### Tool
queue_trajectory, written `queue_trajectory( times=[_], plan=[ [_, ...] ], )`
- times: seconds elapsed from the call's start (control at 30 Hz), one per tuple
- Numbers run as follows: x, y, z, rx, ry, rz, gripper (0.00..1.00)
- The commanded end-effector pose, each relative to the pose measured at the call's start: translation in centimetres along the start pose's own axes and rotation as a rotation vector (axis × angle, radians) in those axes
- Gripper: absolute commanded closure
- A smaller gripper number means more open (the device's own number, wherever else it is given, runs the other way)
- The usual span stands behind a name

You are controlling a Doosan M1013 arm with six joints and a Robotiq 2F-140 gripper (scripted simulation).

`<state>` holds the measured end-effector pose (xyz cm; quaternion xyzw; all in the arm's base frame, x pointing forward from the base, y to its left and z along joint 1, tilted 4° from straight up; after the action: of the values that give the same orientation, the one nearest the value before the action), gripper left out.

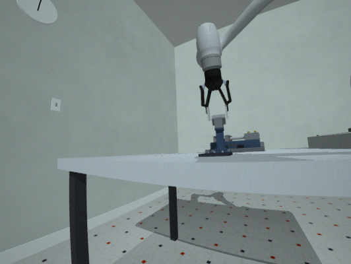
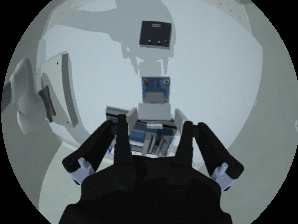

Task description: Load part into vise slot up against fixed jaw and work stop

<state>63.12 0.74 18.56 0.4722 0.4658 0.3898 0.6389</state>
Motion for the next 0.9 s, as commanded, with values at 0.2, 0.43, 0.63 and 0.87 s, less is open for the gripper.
queue_trajectory(
  times=[0.2, 0.43, 0.63, 0.87],
  plan=[
    [-0.4, -0.2, -0.2, 0.025, 0.003, 0.092, 0.49],
    [-0.8, -0.3, -0.1, 0.042, 0.003, 0.158, 0.49],
    [-1.0, -0.3, 0.0, 0.054, 0.003, 0.205, 0.49],
    [-1.3, -0.4, 0.1, 0.068, 0.003, 0.262, 0.49]
  ],
)
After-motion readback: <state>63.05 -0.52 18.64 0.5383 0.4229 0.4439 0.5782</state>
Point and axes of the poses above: the point where the finger pads meet when closed, its own y axis back along the fingers, its own z axis across the jaws, x = y × z, the point moved 3 cm from there along y, back along the fingers, and after that the axes turned 14 degrees about -y, right-handed, at the moved point
